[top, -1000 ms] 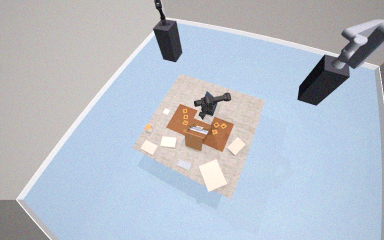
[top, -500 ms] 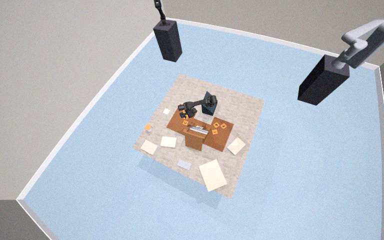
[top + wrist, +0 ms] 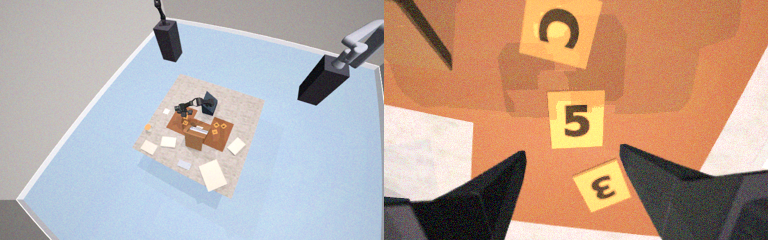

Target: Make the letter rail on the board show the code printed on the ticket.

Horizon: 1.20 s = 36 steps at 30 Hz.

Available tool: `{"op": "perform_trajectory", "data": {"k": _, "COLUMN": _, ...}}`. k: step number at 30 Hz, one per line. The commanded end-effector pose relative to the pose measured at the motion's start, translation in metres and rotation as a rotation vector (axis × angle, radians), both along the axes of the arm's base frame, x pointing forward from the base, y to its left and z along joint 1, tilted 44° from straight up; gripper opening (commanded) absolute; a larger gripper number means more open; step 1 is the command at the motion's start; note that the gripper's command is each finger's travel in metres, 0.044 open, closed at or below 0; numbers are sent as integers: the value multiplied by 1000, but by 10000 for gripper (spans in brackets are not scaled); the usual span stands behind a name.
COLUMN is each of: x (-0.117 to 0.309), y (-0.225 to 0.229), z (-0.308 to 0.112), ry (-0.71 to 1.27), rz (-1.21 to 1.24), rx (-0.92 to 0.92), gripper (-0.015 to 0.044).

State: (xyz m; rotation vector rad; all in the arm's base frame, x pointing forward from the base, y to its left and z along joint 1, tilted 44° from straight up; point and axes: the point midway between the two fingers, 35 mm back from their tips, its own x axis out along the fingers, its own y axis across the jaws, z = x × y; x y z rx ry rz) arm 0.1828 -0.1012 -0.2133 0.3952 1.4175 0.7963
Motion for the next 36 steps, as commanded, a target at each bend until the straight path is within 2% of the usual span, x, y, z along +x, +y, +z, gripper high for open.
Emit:
{"op": "perform_trajectory", "data": {"k": 1, "x": 6, "y": -1, "z": -3, "ry": 7, "rz": -6, "rx": -14, "gripper": 340}}
{"op": "perform_trajectory", "data": {"k": 12, "x": 5, "y": 23, "z": -27, "ry": 7, "rz": -6, "rx": -13, "gripper": 340}}
{"op": "perform_trajectory", "data": {"k": 36, "x": 6, "y": 23, "z": -27, "ry": 6, "rz": -6, "rx": -12, "gripper": 340}}
